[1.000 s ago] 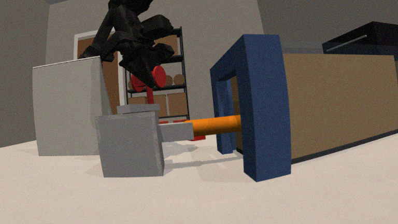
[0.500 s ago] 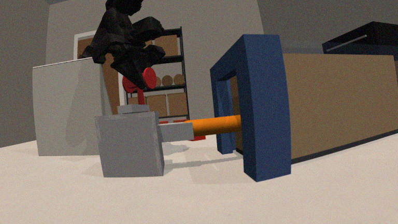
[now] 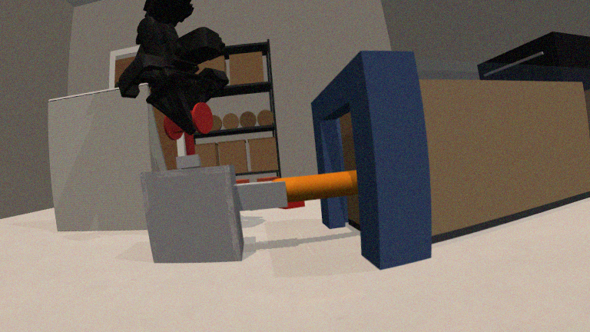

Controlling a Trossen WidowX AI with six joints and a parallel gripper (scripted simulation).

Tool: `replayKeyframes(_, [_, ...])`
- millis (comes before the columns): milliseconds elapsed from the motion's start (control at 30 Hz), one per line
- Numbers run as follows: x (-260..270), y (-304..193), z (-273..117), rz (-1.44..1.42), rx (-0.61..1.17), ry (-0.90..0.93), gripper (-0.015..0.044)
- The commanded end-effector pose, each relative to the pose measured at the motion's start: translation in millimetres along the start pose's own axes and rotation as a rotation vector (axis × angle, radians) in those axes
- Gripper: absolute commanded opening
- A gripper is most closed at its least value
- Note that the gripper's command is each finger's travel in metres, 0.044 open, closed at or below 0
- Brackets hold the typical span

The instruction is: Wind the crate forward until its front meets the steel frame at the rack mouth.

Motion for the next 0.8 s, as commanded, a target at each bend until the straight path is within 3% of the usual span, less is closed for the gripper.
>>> replayKeyframes(0, [-3.2,-11.1,-2.3,0.013,0.020,-0.011,0.0000])
replayKeyframes(767, [-25.6,-35.6,-11.5,0.014,0.022,-0.014,0.0000])
Point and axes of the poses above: the point midway between the two fingers, 35 mm back from their tips, its own z axis out along the fingers, its own x axis across the jaws, y = z × x, the point moved 8 cm from there along -z, back along the fingers, and after that the axes turned 15 degrees about -z, right-handed, at the moved point
